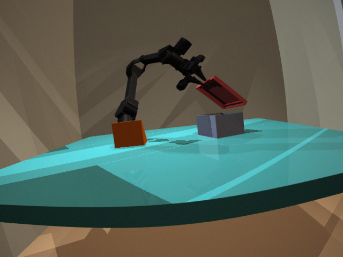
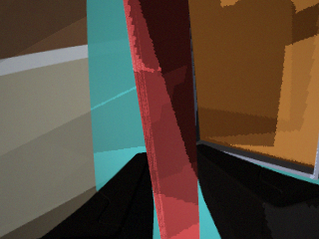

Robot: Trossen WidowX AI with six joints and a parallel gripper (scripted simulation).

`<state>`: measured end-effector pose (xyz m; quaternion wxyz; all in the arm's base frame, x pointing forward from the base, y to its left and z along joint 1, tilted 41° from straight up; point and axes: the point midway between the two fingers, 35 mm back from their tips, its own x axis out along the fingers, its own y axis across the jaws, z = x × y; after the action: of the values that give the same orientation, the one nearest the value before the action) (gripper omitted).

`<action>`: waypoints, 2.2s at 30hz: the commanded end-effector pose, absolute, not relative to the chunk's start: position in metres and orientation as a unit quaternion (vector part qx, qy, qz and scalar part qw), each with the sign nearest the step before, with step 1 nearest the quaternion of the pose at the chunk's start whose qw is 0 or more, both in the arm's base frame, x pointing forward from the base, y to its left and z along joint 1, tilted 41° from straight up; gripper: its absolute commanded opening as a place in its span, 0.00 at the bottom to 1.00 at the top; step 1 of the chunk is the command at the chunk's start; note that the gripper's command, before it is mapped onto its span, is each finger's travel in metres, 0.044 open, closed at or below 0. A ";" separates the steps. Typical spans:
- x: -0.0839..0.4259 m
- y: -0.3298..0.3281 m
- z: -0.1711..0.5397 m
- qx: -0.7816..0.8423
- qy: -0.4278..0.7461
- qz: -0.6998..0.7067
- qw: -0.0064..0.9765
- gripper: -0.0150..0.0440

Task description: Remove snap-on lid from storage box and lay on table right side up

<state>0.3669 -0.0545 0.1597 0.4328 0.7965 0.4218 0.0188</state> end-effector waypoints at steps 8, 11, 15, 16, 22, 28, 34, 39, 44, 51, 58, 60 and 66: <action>0.356 -0.041 0.175 0.797 0.418 0.019 0.436 0.25; 0.353 -0.037 0.179 0.797 0.418 0.019 0.436 0.25; 0.349 -0.032 0.184 0.797 0.418 0.019 0.436 0.25; 0.349 -0.031 0.185 0.797 0.418 0.019 0.435 0.25; 0.343 -0.023 0.192 0.797 0.418 0.019 0.435 0.25; 0.337 -0.015 0.199 0.797 0.418 0.019 0.435 0.25; 0.331 -0.008 0.206 0.797 0.419 0.019 0.435 0.25; 0.327 -0.001 0.212 0.797 0.419 0.019 0.434 0.25; 0.322 0.005 0.218 0.797 0.419 0.019 0.434 0.25; 0.315 0.014 0.227 0.797 0.419 0.018 0.434 0.25; 0.309 0.023 0.235 0.798 0.419 0.018 0.434 0.25; 0.307 0.026 0.237 0.798 0.419 0.018 0.434 0.25; 0.301 0.033 0.245 0.798 0.419 0.018 0.433 0.25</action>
<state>0.3047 0.0297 0.2393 0.4326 0.7963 0.4223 0.0203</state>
